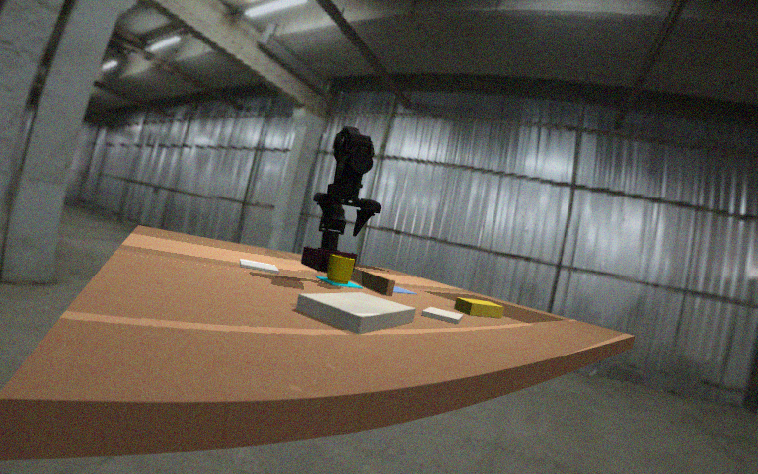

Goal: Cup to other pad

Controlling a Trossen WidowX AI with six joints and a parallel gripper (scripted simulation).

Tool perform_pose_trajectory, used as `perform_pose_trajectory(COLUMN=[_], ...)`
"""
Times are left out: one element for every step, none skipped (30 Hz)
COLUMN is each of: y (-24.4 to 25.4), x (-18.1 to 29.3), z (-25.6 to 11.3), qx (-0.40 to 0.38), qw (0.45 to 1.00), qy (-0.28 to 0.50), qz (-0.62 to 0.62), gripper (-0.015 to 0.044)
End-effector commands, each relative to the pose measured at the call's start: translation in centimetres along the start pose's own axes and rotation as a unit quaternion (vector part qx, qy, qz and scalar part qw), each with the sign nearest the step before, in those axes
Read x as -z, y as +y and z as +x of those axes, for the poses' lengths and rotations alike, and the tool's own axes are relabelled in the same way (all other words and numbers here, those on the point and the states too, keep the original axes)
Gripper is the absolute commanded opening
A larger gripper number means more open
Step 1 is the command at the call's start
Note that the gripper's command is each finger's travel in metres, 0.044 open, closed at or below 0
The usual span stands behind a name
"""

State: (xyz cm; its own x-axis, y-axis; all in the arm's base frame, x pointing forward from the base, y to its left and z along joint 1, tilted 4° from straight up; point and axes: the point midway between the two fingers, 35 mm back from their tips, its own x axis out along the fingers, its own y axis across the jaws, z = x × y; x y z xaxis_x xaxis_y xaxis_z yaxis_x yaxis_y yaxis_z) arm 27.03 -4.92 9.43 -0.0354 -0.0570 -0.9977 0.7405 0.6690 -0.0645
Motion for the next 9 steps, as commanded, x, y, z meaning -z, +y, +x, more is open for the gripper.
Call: perform_pose_trajectory(y=[-0.02, -0.02, -0.03, -0.01, 0.01, 0.03, 0.05, 0.05, 0.05], x=[0.03, 0.05, 0.06, 0.08, 0.07, 0.06, 0.03, 0.03, 0.03], z=[-1.54, -1.82, -1.99, -2.04, -2.04, -2.04, -1.64, -1.64, -1.64], qx=[-0.003, -0.003, -0.003, -0.003, -0.003, -0.003, -0.002, -0.002, -0.002], qw=[1.0, 1.0, 1.0, 1.0, 1.0, 1.0, 1.0, 1.0, 1.0], qy=[-0.005, -0.005, -0.005, -0.005, -0.005, -0.005, -0.003, -0.003, -0.003], qz=[0.003, 0.003, 0.003, 0.003, 0.003, 0.003, 0.001, 0.001, 0.001], gripper=[0.044, 0.044, 0.044, 0.044, 0.044, 0.044, 0.044, 0.044, 0.044])
